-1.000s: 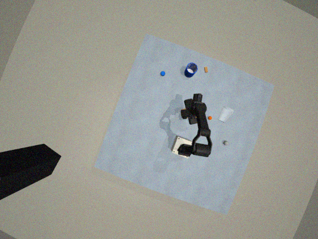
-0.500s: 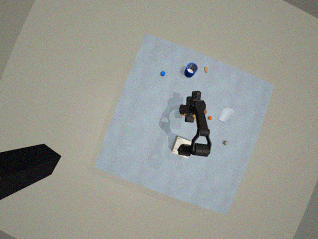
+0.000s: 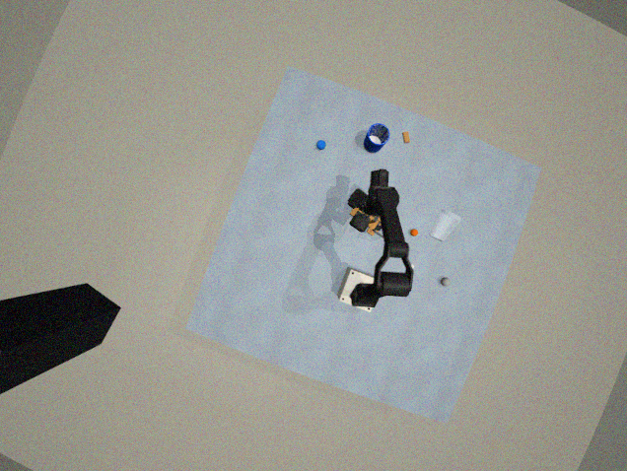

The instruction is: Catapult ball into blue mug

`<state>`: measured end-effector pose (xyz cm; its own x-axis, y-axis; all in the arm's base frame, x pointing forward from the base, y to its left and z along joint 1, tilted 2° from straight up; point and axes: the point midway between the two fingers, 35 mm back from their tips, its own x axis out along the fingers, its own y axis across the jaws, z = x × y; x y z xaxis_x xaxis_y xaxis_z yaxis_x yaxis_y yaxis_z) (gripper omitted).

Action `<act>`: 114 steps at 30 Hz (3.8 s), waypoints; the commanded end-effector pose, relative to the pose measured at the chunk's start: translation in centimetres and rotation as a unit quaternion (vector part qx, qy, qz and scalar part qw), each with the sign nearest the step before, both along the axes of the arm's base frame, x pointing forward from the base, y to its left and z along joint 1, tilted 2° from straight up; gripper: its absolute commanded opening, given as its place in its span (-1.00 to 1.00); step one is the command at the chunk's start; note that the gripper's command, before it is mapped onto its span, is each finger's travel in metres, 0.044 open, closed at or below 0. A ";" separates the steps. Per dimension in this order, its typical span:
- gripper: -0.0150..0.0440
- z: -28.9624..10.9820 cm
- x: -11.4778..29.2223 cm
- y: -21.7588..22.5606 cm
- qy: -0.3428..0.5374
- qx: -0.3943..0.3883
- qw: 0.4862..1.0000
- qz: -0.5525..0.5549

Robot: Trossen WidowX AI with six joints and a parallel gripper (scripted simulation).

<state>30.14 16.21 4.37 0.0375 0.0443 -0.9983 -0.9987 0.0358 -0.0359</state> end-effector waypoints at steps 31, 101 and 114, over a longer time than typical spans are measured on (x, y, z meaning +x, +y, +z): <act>-0.49 -2.7 2.0 1.2 -0.005 0.003 0.998 -0.069; 1.00 -0.2 1.6 1.1 -0.005 0.003 0.998 -0.068; 1.00 -2.3 1.8 1.2 -0.005 0.003 0.998 -0.068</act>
